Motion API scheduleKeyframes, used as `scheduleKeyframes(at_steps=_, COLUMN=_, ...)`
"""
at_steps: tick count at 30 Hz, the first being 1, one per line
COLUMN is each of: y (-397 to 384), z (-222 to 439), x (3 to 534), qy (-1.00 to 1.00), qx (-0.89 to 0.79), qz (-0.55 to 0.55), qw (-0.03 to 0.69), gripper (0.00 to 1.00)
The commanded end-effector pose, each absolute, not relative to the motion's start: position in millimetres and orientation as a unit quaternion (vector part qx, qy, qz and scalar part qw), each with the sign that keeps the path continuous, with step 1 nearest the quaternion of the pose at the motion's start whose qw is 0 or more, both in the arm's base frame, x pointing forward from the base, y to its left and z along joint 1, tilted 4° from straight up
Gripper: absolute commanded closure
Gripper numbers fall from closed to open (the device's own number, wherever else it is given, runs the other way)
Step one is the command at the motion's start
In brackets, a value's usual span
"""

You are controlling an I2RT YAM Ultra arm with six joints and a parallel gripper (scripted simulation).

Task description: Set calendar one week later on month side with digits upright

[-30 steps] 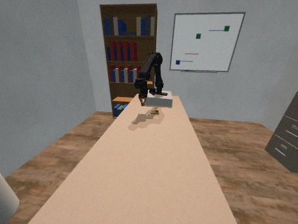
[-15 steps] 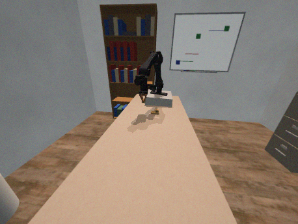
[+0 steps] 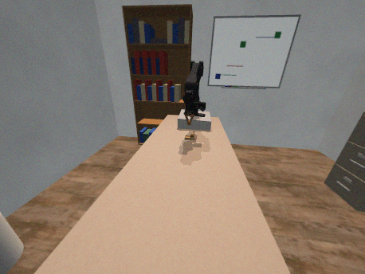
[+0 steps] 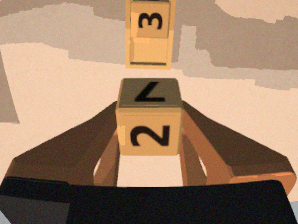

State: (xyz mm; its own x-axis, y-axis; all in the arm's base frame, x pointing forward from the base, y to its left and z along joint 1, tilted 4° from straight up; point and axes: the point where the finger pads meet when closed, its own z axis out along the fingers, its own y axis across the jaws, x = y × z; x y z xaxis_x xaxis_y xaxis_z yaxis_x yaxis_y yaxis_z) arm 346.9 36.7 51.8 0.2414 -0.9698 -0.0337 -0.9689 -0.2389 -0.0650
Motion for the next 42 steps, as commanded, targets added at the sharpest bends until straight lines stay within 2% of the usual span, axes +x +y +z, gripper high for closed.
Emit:
scheduleKeyframes(at_steps=1, y=32.2, z=55.2, x=348.6, qy=0.631, qx=-0.775, qz=-0.01, qw=0.039, gripper=0.74)
scheduleKeyframes(at_steps=16, y=32.5, z=50.2, x=349.0, qy=0.631, qx=-0.775, qz=-0.01, qw=0.039, gripper=0.74)
scheduleKeyframes(at_steps=42, y=35.9, z=-9.7, x=353.4, qy=0.631, qx=-0.775, qz=-0.01, qw=0.039, gripper=0.74)
